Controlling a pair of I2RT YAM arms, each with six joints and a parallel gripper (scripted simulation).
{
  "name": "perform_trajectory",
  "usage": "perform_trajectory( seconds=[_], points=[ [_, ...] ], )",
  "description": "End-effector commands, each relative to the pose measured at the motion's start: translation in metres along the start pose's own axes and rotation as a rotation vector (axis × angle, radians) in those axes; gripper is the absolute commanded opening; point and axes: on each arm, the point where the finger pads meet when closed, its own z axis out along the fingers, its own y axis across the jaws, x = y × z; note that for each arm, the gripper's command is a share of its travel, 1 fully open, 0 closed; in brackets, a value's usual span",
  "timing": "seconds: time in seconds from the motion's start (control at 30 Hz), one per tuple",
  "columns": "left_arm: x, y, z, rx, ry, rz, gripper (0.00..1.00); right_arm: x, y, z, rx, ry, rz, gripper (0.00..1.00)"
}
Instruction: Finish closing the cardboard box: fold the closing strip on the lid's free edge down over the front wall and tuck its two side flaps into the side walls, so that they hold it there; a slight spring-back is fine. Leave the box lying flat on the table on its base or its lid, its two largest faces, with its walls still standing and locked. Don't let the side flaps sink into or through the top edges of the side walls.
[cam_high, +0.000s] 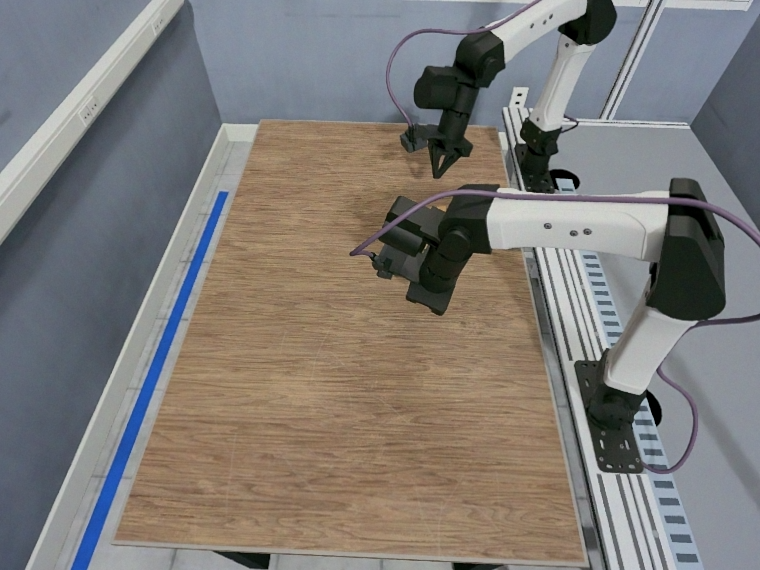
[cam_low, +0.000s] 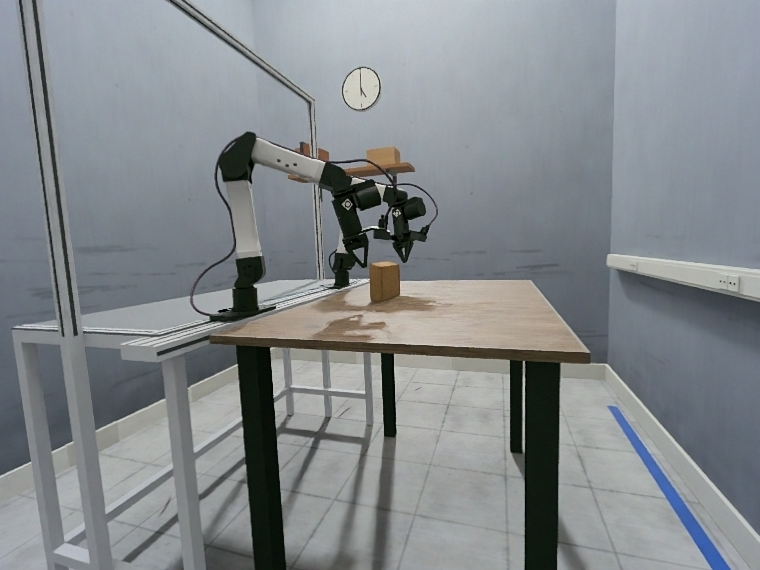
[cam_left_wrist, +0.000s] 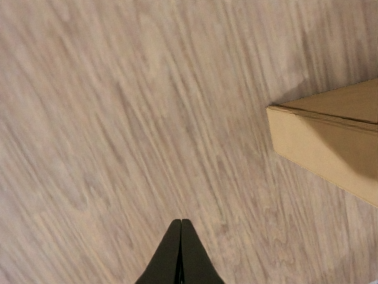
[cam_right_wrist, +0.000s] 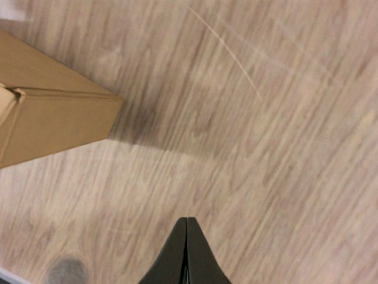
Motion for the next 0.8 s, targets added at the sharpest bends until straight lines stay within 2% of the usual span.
perform_trajectory(
  seconds=[0.0,0.77],
  points=[
    [-0.0083,-0.0064,-0.0106,0.052,-0.083,0.081,0.01,-0.0039,0.0026,-0.0039,-0.046,-0.058,-0.065,0.01],
    [-0.0080,-0.0064,-0.0102,0.210,-0.232,0.376,0.01,-0.0035,0.0025,-0.0034,-0.200,-0.239,-0.344,0.01]
  ],
)
